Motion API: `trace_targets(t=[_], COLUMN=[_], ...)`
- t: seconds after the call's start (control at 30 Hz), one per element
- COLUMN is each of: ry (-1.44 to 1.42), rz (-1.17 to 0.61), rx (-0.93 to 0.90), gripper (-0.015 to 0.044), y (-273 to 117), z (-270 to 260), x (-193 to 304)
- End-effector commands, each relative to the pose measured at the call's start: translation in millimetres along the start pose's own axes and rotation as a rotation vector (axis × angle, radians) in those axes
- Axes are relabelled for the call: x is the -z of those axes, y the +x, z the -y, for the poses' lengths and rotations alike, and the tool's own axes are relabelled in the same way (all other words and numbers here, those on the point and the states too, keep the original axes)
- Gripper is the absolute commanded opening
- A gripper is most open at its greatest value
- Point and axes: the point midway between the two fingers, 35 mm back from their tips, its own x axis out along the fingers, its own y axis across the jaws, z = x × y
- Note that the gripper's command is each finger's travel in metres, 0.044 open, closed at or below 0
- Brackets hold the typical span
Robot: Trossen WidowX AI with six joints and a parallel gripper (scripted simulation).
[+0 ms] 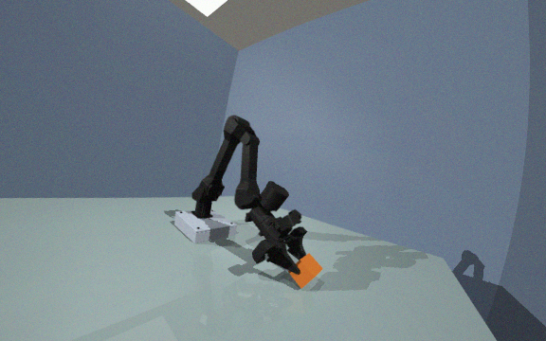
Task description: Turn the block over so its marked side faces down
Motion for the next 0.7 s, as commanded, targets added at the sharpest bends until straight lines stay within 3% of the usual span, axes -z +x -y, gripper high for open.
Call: trace_targets(t=[0.0, 0.37, 0.67], ry=[-0.005, -0.005, -0.005], rz=[0.006, 0.006, 0.006], rx=[0.005, 0.005, 0.005], gripper=[0.0157, 0.044, 0.044], y=[0.0, 0.0, 0.0], z=[0.6, 0.6, 0.6], x=[-1.1, -1.1, -1.1])
